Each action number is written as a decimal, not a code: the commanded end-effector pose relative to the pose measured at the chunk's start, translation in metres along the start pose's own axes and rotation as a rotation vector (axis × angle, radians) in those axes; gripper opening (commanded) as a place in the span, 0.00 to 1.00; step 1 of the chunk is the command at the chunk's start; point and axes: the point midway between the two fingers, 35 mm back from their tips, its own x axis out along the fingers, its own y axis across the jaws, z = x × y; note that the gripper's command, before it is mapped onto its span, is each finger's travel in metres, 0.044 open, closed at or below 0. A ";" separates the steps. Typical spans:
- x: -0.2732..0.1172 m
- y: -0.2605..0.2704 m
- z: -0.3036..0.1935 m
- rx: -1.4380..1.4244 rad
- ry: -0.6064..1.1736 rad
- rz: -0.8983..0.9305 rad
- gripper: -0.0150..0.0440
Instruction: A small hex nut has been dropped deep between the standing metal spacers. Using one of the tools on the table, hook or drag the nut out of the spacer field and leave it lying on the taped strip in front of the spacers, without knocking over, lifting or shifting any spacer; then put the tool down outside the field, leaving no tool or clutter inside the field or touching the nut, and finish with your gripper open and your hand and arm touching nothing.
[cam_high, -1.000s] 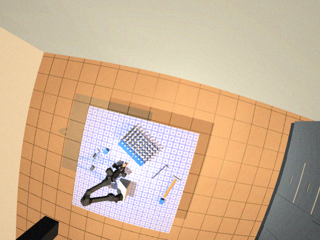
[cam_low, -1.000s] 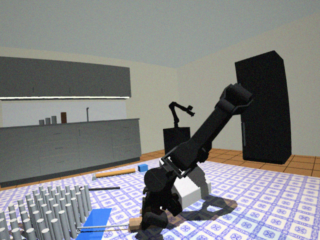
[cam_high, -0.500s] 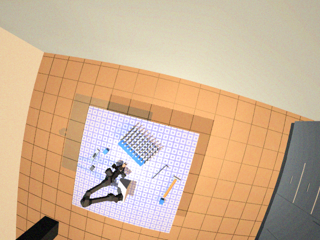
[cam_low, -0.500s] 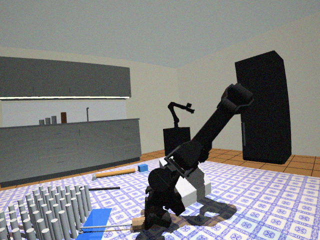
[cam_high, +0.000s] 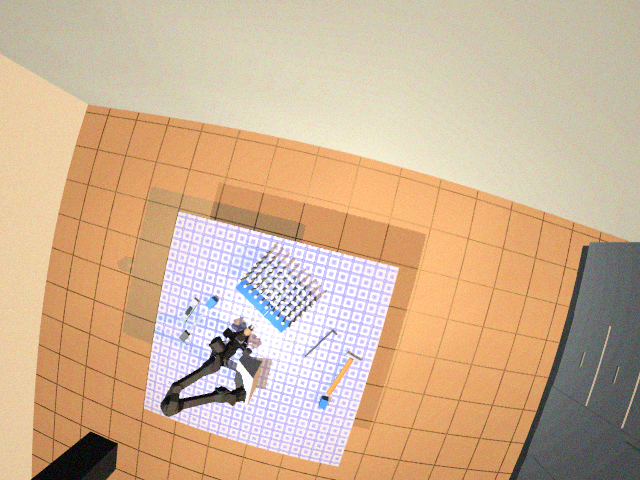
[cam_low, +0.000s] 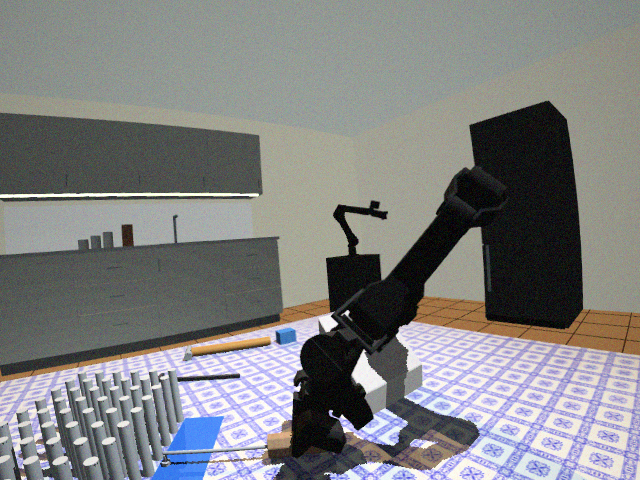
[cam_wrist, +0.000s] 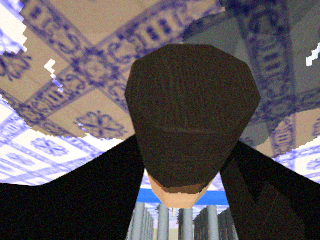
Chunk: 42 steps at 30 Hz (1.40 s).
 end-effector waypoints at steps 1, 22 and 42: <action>-0.003 -0.001 -0.003 -0.003 0.005 -0.004 0.25; -0.020 -0.003 -0.001 -0.006 0.005 -0.005 0.25; -0.061 -0.004 -0.004 -0.009 0.005 0.012 0.25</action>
